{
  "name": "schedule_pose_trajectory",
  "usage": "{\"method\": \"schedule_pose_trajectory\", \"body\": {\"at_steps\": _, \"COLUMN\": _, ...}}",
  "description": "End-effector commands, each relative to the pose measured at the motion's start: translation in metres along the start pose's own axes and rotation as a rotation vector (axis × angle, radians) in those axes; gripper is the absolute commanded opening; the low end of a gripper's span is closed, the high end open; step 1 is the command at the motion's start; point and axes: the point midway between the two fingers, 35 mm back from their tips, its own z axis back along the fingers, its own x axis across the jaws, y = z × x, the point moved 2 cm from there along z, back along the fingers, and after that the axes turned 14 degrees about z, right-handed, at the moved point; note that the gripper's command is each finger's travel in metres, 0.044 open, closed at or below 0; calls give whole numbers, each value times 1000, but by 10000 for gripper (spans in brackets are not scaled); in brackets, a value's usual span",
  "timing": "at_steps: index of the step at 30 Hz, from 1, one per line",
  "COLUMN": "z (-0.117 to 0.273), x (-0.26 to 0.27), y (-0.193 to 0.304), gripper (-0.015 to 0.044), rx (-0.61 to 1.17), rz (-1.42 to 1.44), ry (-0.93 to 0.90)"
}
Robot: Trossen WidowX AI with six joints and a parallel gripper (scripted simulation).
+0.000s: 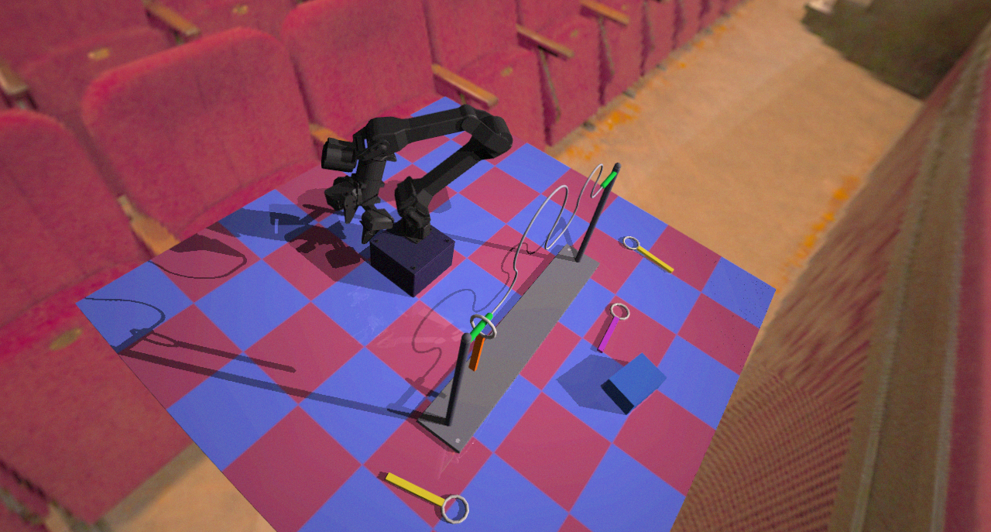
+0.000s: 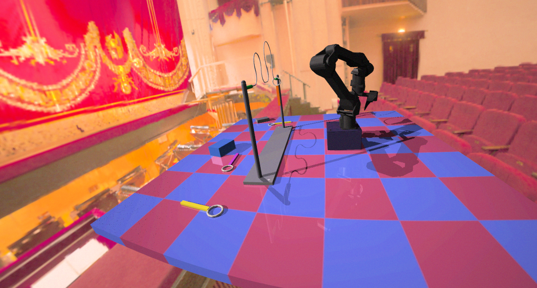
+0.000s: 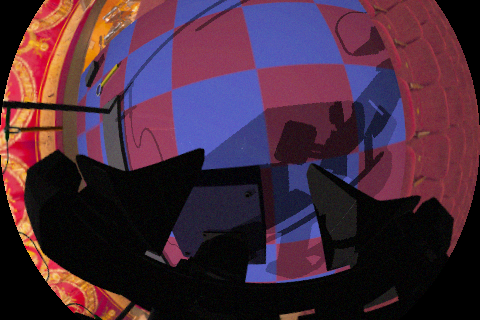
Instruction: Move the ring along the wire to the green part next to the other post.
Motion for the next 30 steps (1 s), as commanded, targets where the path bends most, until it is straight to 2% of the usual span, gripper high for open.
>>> {"method": "schedule_pose_trajectory", "body": {"at_steps": 1, "z": 0, "x": 0, "y": -1, "gripper": 374, "rx": -2, "rz": 2, "ry": -1}}
{"method": "schedule_pose_trajectory", "body": {"at_steps": 9, "z": -24, "x": 11, "y": -52, "gripper": 164, "rx": -134, "rz": 124, "ry": -87}}
{"method": "schedule_pose_trajectory", "body": {"at_steps": 20, "z": -65, "x": 57, "y": -130, "gripper": 160, "rx": -400, "rz": 338, "ry": -265}}
{"method": "schedule_pose_trajectory", "body": {"at_steps": 30, "z": -92, "x": 133, "y": -165, "gripper": 160, "rx": -624, "rz": 554, "ry": -495}}
